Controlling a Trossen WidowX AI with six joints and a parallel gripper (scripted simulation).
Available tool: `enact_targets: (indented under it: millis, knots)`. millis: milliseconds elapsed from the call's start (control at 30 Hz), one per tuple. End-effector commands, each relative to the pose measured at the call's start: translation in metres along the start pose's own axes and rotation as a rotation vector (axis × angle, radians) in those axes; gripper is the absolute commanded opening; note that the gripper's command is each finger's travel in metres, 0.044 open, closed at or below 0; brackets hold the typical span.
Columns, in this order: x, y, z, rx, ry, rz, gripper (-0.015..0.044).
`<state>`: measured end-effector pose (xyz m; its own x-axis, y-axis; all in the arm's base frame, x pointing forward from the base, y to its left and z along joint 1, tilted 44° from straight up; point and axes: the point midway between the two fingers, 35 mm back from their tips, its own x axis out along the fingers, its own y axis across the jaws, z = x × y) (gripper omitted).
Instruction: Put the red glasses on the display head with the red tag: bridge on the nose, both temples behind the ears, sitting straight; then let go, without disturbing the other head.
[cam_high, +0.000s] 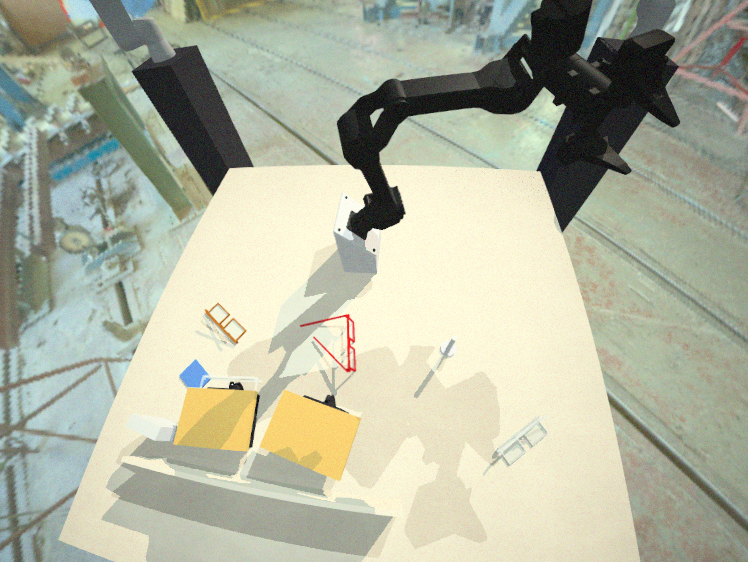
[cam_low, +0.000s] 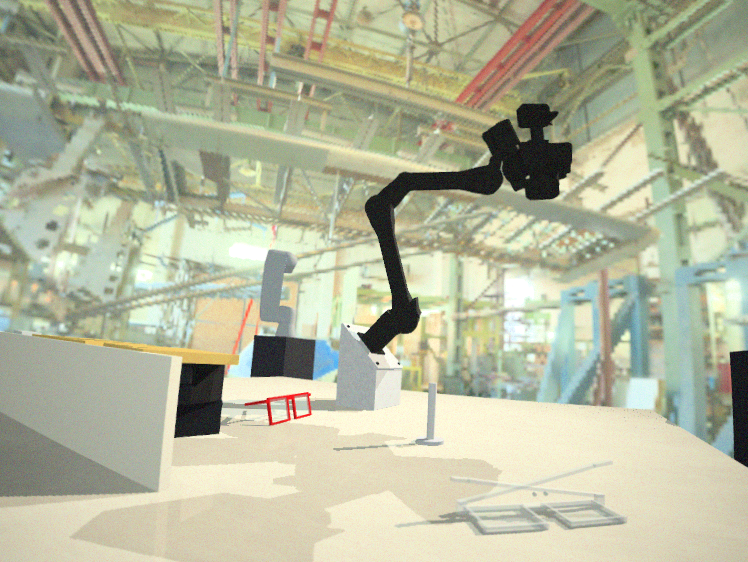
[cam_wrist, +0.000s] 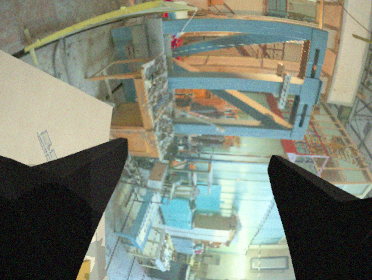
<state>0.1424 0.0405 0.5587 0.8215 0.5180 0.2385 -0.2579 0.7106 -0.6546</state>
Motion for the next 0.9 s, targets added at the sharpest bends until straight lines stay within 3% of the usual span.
enact_targets:
  millis: [0,233,533,867]
  knots:
    - [0.000,0.000,0.000,0.000,0.000,0.000,0.0426]
    - [0.000,0.000,0.000,0.000,0.000,0.000,0.0440]
    - [0.013,0.052,0.054,-0.232,-0.069,-0.117,0.0204]
    - [0.079,0.156,0.055,-0.506,-0.077,-0.030,0.0200]
